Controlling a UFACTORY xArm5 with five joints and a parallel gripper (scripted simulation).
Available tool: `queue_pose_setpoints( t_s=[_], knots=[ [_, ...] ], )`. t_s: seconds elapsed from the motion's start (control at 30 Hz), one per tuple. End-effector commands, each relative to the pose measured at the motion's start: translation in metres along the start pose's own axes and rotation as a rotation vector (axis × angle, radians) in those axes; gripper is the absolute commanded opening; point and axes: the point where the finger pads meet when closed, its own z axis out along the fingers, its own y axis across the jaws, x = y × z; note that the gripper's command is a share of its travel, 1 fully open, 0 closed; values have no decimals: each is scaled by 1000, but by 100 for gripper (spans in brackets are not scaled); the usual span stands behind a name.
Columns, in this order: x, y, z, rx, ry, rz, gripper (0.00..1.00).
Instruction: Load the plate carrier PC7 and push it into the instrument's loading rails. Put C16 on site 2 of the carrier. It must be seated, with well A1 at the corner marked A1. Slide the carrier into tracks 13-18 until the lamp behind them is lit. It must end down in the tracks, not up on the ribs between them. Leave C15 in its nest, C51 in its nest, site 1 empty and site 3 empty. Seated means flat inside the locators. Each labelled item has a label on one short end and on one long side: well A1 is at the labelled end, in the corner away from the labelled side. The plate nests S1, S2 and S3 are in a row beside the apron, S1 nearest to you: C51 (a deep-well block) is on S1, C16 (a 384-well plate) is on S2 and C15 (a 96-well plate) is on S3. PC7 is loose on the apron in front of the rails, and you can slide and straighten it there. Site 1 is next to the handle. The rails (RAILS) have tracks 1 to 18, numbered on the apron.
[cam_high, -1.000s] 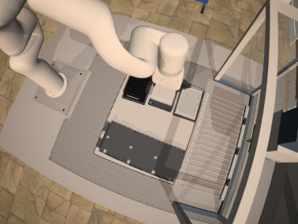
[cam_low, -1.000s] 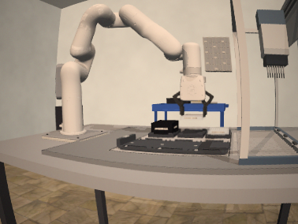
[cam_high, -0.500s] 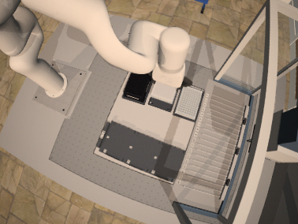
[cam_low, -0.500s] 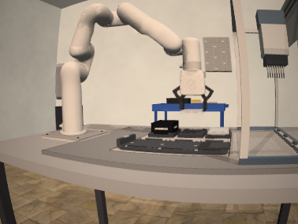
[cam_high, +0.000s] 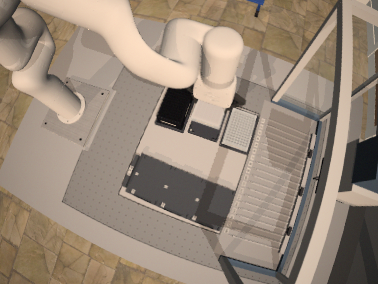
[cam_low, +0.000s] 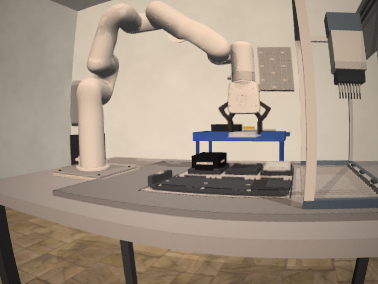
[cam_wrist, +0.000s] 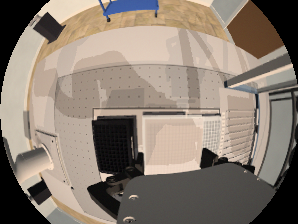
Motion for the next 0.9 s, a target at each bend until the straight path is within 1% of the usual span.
queue_pose_setpoints(
  t_s=[0.0,0.13,0.47,0.53,0.73,0.8,0.87],
  knots=[
    [0,1,-11,-4,1,0,0],
    [0,1,-17,-4,1,0,0],
    [0,1,-17,-4,1,0,0],
    [-10,1,-17,-4,1,45,0],
    [-40,1,-17,-5,1,45,0],
    [-40,1,-17,-5,1,45,0],
    [-50,1,-17,-5,1,45,0]
  ],
)
